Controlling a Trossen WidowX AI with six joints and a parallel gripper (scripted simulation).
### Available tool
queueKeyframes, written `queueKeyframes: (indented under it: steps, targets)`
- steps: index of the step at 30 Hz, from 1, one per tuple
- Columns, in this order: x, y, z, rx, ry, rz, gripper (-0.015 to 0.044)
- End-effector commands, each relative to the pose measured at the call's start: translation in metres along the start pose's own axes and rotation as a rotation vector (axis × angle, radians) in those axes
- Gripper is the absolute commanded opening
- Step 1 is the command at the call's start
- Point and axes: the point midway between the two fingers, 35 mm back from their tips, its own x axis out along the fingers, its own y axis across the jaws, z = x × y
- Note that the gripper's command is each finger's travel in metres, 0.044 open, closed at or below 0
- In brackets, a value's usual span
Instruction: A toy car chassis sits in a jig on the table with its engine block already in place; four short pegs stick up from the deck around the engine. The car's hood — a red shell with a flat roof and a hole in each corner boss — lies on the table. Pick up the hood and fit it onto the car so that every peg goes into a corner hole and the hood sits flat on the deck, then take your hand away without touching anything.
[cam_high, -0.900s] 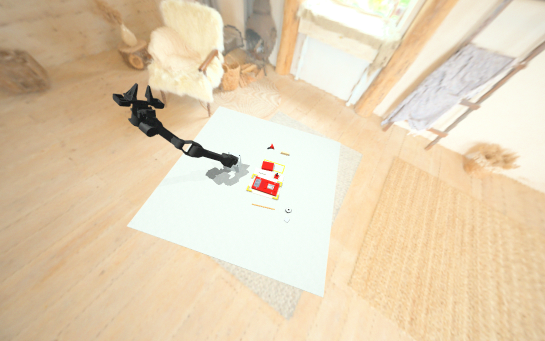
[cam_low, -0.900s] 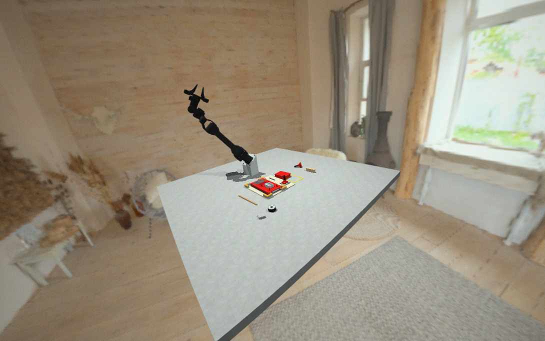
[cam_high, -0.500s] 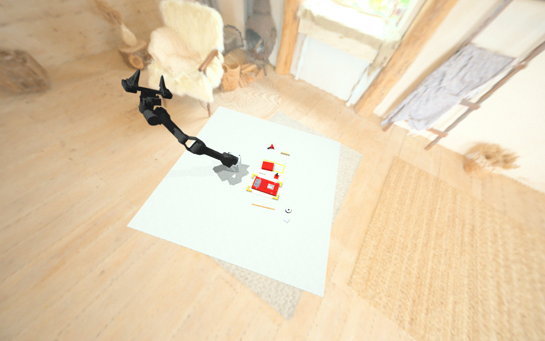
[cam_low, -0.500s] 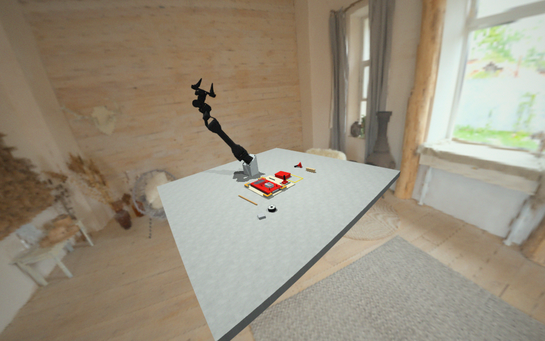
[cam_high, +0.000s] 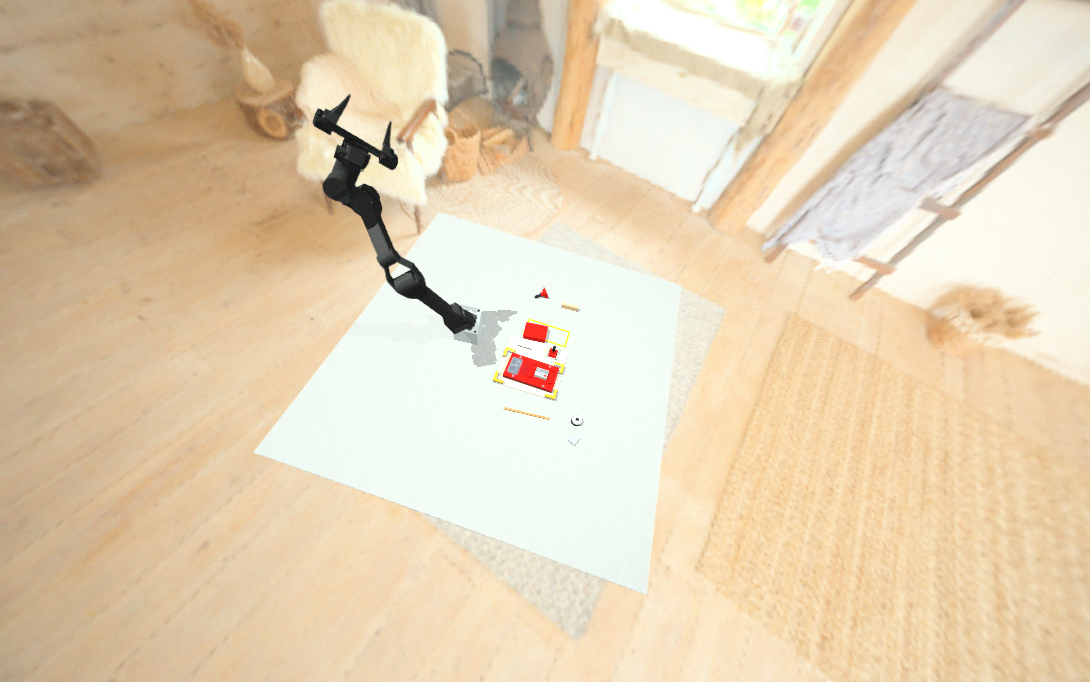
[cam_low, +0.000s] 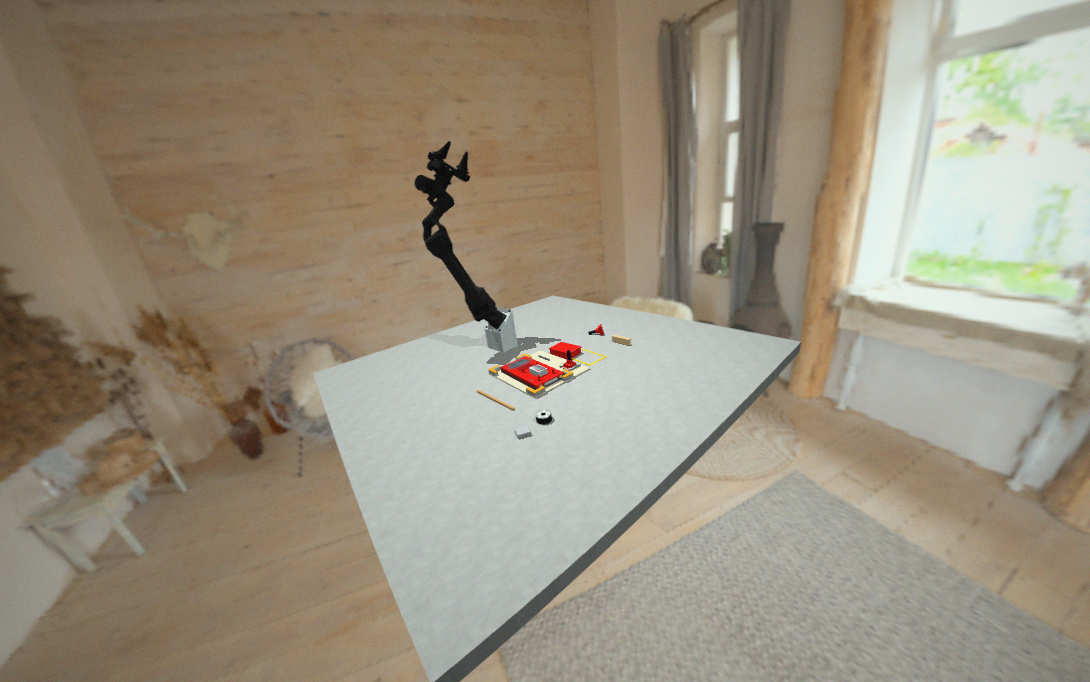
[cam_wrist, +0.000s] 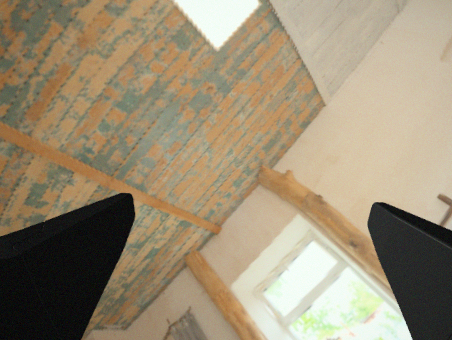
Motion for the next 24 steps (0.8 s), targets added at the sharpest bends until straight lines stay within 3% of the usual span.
queueKeyframes:
  steps: [1,13,24]
  targets:
    - [0.028,-0.031,-0.015,-0.089,0.015,-0.041,0.0440]
    - [0.107,-0.170,-0.052,-0.392,0.121,-0.245,0.0440]
    - [0.141,-0.326,-0.058,-0.594,0.276,-0.496,0.0440]
